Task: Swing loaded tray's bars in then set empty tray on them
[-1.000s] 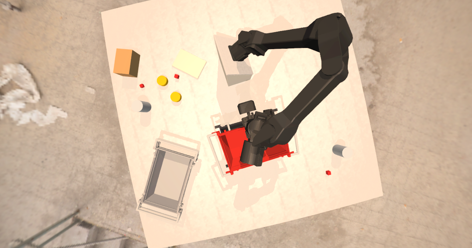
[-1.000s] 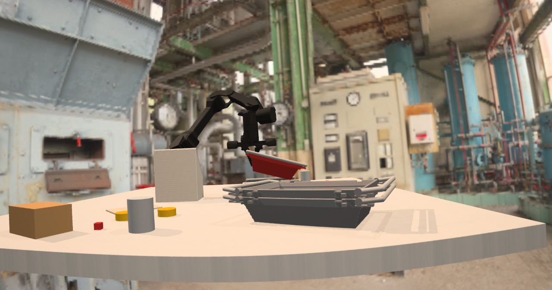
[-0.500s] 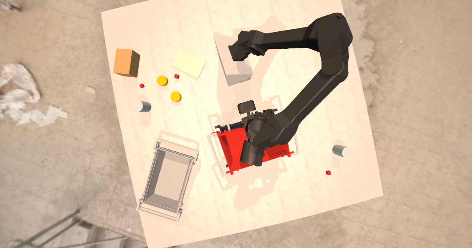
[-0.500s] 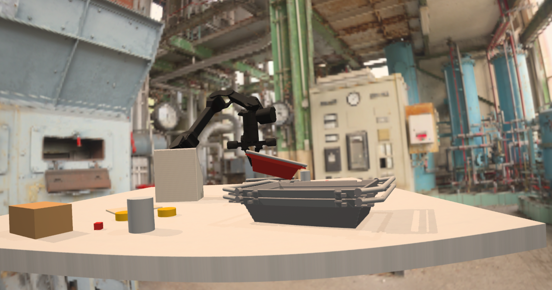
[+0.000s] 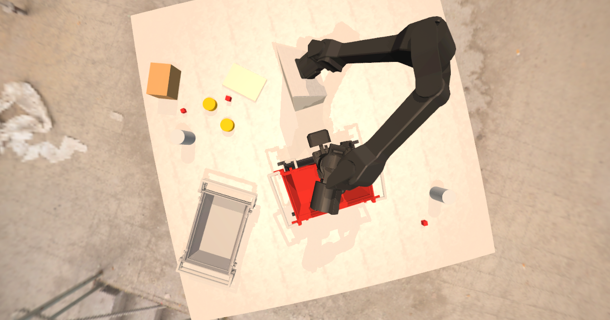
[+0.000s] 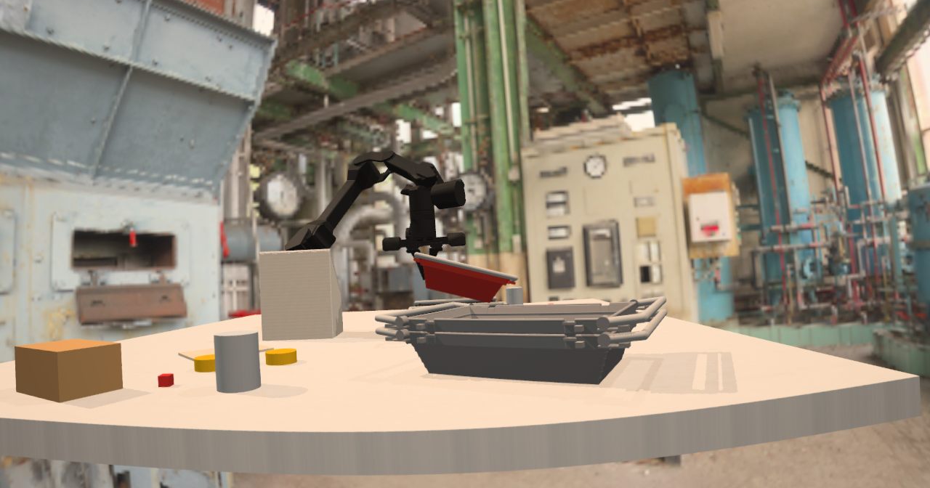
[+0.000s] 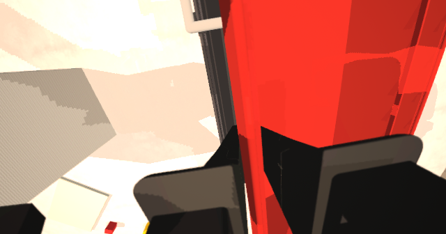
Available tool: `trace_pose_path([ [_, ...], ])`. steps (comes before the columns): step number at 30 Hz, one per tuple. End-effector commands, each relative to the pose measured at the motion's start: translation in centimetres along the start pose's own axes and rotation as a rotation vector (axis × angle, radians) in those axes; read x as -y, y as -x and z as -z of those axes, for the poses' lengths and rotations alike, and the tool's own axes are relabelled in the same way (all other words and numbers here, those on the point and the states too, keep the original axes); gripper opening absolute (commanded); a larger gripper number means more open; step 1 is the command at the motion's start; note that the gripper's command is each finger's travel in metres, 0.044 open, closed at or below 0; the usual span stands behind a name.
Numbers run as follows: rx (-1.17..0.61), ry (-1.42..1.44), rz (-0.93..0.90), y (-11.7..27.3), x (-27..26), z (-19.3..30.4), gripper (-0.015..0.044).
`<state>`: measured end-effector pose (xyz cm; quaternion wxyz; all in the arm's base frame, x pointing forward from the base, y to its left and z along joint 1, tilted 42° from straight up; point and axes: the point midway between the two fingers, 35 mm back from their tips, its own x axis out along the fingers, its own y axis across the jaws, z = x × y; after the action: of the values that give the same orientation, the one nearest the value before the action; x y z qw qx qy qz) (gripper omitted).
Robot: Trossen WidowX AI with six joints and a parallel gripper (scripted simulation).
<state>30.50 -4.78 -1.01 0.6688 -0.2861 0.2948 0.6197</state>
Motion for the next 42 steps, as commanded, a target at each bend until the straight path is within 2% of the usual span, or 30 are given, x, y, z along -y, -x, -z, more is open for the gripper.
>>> trace_pose_path([
  [1, 0.003, -0.006, -0.018, -0.4, -0.4, -0.2, 0.0000],
  [42, 0.003, -0.006, -0.018, -1.3, -0.8, -0.2, 0.0000],
])
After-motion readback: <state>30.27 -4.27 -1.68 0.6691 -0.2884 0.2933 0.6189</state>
